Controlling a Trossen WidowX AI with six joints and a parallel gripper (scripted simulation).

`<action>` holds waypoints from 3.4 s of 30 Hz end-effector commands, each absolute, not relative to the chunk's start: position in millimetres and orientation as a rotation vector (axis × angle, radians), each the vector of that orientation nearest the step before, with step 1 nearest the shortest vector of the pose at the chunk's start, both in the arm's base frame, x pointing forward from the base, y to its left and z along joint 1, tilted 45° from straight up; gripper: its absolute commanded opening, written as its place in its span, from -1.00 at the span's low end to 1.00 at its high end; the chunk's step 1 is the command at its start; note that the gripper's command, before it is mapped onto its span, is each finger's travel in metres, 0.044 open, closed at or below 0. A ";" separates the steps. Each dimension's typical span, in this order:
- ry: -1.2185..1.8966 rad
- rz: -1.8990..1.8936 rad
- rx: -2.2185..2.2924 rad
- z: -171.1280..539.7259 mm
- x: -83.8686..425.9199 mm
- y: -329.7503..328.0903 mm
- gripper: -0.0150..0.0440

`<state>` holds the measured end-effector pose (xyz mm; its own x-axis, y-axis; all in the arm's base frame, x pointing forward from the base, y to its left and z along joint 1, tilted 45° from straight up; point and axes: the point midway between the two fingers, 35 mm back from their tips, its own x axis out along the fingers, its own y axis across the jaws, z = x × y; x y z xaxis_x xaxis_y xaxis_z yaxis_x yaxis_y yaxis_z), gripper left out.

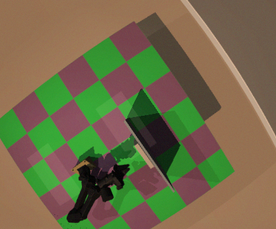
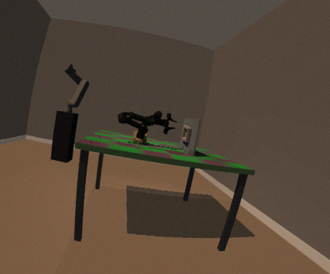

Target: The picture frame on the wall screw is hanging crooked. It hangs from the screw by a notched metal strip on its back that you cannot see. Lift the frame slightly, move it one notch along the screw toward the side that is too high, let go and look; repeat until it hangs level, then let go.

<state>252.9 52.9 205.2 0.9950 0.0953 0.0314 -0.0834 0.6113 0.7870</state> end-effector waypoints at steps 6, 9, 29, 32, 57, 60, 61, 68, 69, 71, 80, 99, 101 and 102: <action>0.010 0.104 0.905 208.8 297.2 57.0 0.39; 0.009 0.105 0.905 205.0 314.0 57.4 0.39; 0.008 0.105 0.905 204.8 324.5 58.1 0.39; 0.008 0.105 0.905 205.3 329.2 58.6 0.39; 0.006 0.106 0.905 205.5 357.5 61.1 0.39; 0.006 0.106 0.905 205.5 357.5 61.1 0.39; 0.006 0.106 0.905 205.5 357.5 61.1 0.39; 0.006 0.106 0.905 205.5 357.5 61.1 -0.17; 0.006 0.106 0.905 205.5 357.5 61.1 -0.19; 0.006 0.106 0.905 205.5 357.5 61.1 -0.23; 0.006 0.106 0.905 205.5 357.5 61.1 -0.49; 0.006 0.106 0.905 209.2 356.9 64.3 -0.49; 0.006 0.106 0.905 209.8 356.8 64.7 -0.49; 0.006 0.106 0.905 210.0 356.8 64.9 -0.49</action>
